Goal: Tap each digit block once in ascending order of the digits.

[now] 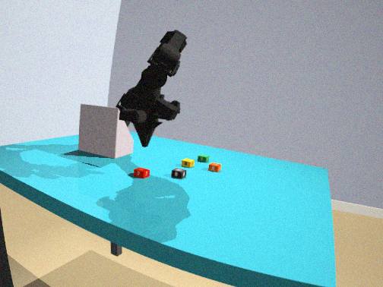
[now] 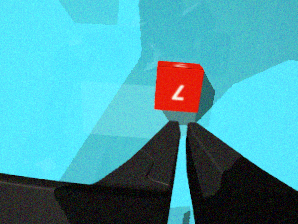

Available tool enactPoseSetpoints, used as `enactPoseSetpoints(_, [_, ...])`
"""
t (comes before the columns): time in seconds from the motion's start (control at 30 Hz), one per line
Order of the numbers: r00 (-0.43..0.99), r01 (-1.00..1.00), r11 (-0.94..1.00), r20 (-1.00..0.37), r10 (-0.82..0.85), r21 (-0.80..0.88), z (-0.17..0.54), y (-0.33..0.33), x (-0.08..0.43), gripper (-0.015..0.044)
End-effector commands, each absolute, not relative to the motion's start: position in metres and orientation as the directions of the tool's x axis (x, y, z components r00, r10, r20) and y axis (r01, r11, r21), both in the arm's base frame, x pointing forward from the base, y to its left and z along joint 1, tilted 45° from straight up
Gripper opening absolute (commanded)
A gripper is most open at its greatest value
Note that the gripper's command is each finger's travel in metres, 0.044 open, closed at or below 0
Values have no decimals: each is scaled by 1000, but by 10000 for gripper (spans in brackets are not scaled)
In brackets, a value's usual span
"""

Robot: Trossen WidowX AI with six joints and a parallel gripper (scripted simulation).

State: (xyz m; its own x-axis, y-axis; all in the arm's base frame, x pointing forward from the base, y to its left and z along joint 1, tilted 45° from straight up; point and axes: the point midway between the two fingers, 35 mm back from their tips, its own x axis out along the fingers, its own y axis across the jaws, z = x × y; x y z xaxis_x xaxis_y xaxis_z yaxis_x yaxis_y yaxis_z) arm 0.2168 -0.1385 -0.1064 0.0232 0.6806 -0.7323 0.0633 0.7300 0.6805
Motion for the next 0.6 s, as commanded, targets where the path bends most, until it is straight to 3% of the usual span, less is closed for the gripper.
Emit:
enactPoseSetpoints(0.0, [7, 74, 712, -714, 700, 698, -131, -108, 210, 20])
enactPoseSetpoints(0.57, [7, 74, 712, -714, 700, 698, -144, -95, 210, 20])
